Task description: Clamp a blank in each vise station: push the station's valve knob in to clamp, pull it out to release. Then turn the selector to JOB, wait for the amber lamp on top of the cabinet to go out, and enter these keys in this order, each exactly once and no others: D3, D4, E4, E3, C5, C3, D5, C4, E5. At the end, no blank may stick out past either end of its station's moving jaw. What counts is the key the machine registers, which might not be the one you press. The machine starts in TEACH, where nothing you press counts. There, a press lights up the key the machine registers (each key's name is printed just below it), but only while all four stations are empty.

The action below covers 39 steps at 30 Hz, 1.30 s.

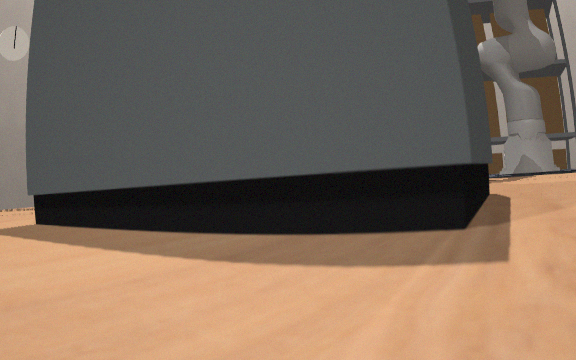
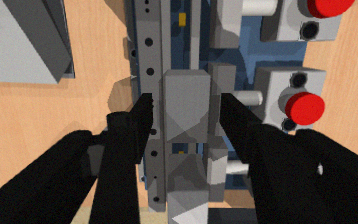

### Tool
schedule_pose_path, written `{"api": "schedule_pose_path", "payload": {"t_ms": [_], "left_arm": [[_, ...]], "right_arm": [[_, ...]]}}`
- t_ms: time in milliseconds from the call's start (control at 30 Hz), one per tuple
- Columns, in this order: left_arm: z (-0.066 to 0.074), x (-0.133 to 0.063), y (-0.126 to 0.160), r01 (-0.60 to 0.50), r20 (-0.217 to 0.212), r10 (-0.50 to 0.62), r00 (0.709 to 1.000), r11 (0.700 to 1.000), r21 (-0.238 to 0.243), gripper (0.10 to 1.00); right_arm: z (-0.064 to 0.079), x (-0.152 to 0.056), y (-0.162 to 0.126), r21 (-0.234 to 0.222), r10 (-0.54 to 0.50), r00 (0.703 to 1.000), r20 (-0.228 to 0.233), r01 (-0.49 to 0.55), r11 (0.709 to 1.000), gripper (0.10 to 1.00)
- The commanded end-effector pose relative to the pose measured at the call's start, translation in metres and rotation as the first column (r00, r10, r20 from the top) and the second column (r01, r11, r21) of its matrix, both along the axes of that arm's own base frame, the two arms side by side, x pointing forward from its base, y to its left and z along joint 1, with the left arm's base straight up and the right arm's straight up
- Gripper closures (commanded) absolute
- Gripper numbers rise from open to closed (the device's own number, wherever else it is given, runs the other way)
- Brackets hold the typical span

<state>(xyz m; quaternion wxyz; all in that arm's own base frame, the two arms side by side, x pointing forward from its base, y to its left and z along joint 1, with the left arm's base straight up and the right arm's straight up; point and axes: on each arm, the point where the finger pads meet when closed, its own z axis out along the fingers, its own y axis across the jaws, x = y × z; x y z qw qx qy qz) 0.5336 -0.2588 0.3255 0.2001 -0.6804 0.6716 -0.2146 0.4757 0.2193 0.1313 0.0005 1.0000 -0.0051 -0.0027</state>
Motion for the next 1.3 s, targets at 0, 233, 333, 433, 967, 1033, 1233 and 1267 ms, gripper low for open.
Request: {"api": "schedule_pose_path", "payload": {"t_ms": [0, 233, 333, 433, 967, 1033, 1233, 1267], "left_arm": [[0.0, 0.0, 0.0, 0.0, 0.0, 0.0, 1.0, 1.0, 0.0, 0.098], [0.0, 0.0, 0.0, 0.0, 0.0, 0.0, 1.0, 1.0, 0.0, 0.098], [0.0, 0.0, 0.0, 0.0, 0.0, 0.0, 1.0, 1.0, 0.0, 0.098], [0.0, 0.0, 0.0, 0.0, 0.0, 0.0, 1.0, 1.0, 0.0, 0.098], [0.0, 0.0, 0.0, 0.0, 0.0, 0.0, 1.0, 1.0, 0.0, 0.098], [0.0, 0.0, 0.0, 0.0, 0.0, 0.0, 1.0, 1.0, 0.0, 0.098], [0.0, 0.0, 0.0, 0.0, 0.0, 0.0, 1.0, 1.0, 0.0, 0.098], [0.0, 0.0, 0.0, 0.0, 0.0, 0.0, 1.0, 1.0, 0.0, 0.098]], "right_arm": [[0.027, 0.001, 0.001, 0.001, -0.001, 1.0, 0.005, 0.001, 1.0, 0.638], [0.123, 0.001, 0.001, 0.001, -0.001, 1.0, 0.005, 0.001, 1.0, 0.638], [0.123, 0.001, 0.001, 0.001, -0.001, 1.0, 0.005, 0.001, 1.0, 0.638], [0.123, 0.001, 0.001, 0.001, -0.001, 1.0, 0.005, 0.001, 1.0, 0.638], [0.107, 0.108, -0.169, 0.024, -0.608, 0.794, 0.01, 0.608, 0.794, 0.638], [0.069, 0.116, -0.189, 0.024, -0.685, 0.728, 0.01, 0.685, 0.728, 0.638], [0.009, 0.13, -0.214, -0.005, -0.844, 0.536, -0.017, 0.844, 0.537, 0.638], [0.009, 0.13, -0.214, -0.009, -0.861, 0.509, -0.019, 0.861, 0.509, 0.638]]}}
